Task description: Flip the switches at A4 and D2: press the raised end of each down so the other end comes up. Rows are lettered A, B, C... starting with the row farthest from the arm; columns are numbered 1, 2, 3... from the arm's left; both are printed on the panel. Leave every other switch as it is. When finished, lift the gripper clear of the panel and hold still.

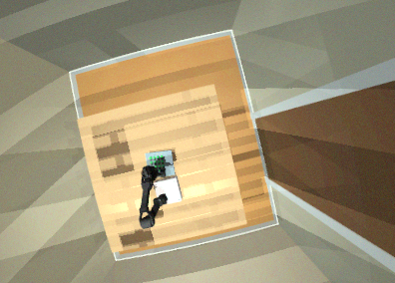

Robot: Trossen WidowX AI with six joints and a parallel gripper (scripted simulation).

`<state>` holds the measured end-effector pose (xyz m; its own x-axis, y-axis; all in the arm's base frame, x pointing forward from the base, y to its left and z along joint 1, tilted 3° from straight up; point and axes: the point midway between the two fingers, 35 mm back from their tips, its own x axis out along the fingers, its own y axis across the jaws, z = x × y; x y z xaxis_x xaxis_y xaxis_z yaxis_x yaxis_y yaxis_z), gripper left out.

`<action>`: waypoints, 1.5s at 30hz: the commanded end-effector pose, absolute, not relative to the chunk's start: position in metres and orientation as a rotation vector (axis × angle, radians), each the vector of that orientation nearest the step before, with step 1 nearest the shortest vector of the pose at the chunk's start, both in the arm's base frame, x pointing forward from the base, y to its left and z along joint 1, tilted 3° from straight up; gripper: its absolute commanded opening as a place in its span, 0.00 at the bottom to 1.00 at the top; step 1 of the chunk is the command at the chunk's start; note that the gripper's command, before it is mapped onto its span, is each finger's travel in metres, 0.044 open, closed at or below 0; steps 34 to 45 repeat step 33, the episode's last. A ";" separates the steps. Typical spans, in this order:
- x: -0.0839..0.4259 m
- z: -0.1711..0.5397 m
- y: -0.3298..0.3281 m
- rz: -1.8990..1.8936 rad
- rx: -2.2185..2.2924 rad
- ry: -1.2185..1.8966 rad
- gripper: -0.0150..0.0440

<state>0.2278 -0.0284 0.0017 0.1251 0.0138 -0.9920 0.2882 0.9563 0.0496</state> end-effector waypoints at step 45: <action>0.260 0.079 -0.059 -0.210 0.250 1.408 0.25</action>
